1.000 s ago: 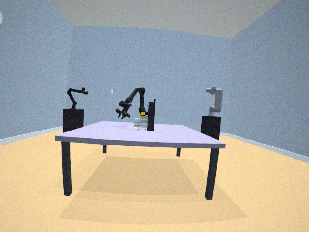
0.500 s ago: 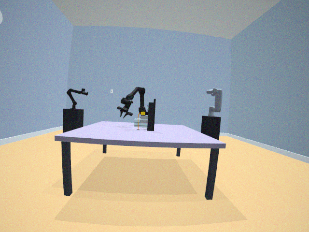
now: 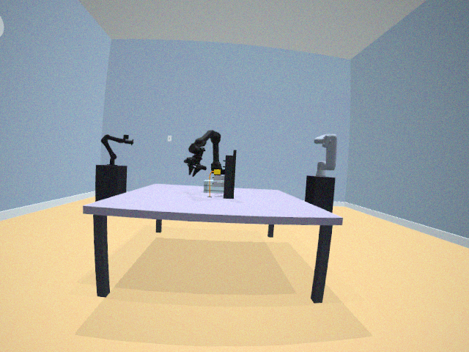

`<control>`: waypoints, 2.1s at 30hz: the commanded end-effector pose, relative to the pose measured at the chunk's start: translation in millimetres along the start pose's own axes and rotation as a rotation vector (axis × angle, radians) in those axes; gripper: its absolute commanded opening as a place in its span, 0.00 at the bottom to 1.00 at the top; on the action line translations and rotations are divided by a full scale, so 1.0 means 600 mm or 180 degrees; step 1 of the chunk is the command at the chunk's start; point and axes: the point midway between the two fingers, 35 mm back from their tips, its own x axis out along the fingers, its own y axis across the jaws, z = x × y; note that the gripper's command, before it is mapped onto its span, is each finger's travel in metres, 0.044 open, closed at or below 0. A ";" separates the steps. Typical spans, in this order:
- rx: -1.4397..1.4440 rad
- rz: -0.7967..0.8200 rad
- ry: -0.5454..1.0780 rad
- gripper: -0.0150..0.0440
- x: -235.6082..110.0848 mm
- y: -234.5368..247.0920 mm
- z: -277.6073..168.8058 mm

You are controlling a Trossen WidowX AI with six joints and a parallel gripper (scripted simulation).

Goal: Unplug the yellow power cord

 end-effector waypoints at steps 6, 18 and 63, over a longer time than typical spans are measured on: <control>0.2098 0.0441 0.0499 0.53 -0.097 0.136 -0.013; 0.3175 0.0442 0.0877 0.53 -0.157 0.194 -0.038; 0.3174 0.0448 0.0889 0.53 -0.176 0.248 -0.072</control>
